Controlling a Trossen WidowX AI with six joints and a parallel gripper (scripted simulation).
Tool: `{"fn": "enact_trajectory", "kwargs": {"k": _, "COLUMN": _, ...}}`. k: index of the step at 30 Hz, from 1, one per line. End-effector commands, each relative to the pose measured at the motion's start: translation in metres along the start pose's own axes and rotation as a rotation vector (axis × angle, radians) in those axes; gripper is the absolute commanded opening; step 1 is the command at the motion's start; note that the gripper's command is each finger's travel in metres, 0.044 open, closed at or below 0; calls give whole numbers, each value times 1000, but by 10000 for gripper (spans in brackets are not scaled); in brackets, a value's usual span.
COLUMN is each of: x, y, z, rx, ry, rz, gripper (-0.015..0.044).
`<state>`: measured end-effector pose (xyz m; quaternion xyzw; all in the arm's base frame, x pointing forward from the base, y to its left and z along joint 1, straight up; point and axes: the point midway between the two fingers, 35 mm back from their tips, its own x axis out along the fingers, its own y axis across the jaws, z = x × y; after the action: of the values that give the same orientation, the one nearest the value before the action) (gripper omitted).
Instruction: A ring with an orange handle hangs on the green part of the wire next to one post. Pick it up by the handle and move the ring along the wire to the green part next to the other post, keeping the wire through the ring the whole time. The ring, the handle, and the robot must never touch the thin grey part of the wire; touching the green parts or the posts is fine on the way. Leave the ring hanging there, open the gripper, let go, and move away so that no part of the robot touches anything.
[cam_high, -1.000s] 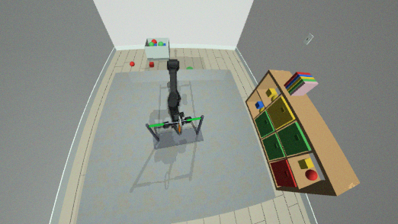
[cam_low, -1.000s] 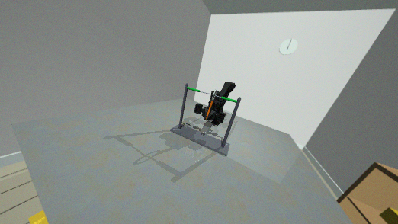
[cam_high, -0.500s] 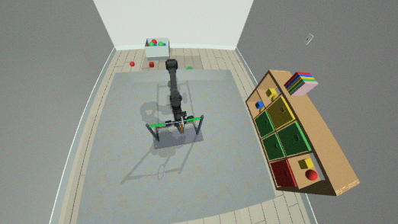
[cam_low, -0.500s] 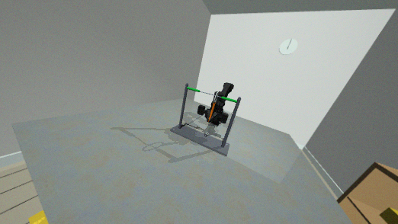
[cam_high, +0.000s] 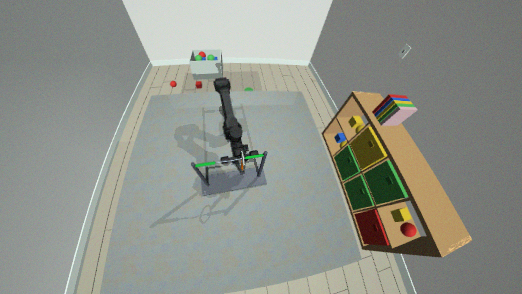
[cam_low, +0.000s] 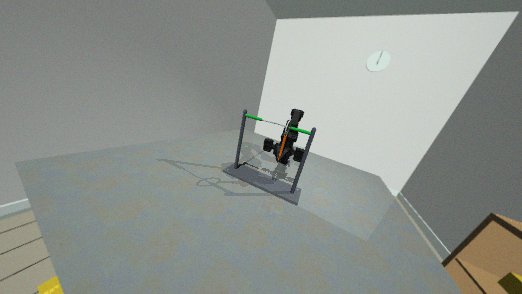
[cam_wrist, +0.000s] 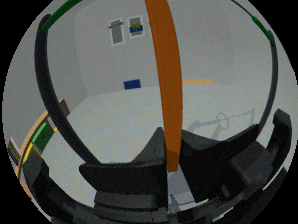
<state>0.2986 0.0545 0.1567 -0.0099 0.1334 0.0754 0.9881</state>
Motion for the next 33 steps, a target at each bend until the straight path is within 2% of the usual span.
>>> {"fn": "enact_trajectory", "kwargs": {"k": 1, "x": 0, "y": 5, "z": 3, "rx": 8, "ry": -5, "rz": -1, "gripper": -150}}
{"fn": "enact_trajectory", "kwargs": {"k": 33, "x": 4, "y": 32, "z": -1, "rx": 9, "ry": -5, "rz": 18, "gripper": -150}}
